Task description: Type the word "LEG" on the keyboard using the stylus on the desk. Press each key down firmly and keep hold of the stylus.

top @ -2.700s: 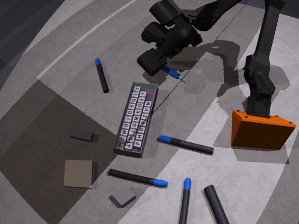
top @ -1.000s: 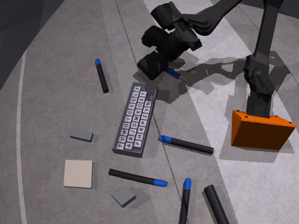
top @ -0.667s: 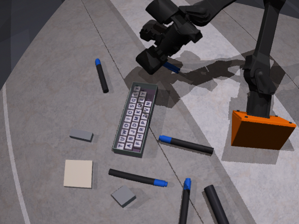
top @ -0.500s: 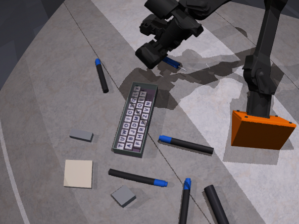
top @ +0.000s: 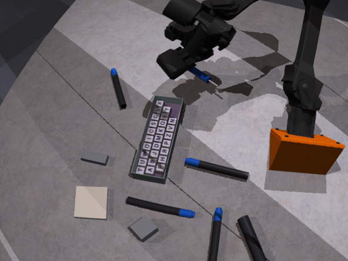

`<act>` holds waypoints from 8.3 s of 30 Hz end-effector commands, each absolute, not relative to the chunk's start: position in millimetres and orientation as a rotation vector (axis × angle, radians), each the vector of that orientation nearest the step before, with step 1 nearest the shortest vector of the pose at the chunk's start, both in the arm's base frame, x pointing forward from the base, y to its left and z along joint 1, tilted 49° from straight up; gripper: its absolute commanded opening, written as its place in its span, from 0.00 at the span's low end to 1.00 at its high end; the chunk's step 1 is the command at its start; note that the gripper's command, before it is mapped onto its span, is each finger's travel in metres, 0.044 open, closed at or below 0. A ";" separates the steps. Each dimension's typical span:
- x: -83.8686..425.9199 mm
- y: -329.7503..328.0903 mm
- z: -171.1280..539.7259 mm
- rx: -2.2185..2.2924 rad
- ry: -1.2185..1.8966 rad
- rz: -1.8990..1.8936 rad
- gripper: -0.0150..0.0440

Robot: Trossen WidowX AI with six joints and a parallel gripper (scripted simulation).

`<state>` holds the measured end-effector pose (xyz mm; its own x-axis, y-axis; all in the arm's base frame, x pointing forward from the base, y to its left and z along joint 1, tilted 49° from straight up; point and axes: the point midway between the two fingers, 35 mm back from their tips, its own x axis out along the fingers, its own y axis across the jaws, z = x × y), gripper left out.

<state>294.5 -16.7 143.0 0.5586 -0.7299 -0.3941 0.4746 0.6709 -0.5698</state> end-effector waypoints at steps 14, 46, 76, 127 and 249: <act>284.7 -22.3 139.2 -0.253 0.583 -0.951 0.25; 281.3 -25.4 153.1 -0.038 0.297 -1.163 0.25; 289.8 -59.0 124.4 -0.040 0.293 -1.164 0.25; 271.6 -5.5 147.9 0.584 1.209 -1.100 0.51; 278.8 -28.4 127.6 0.594 1.205 -1.097 0.25</act>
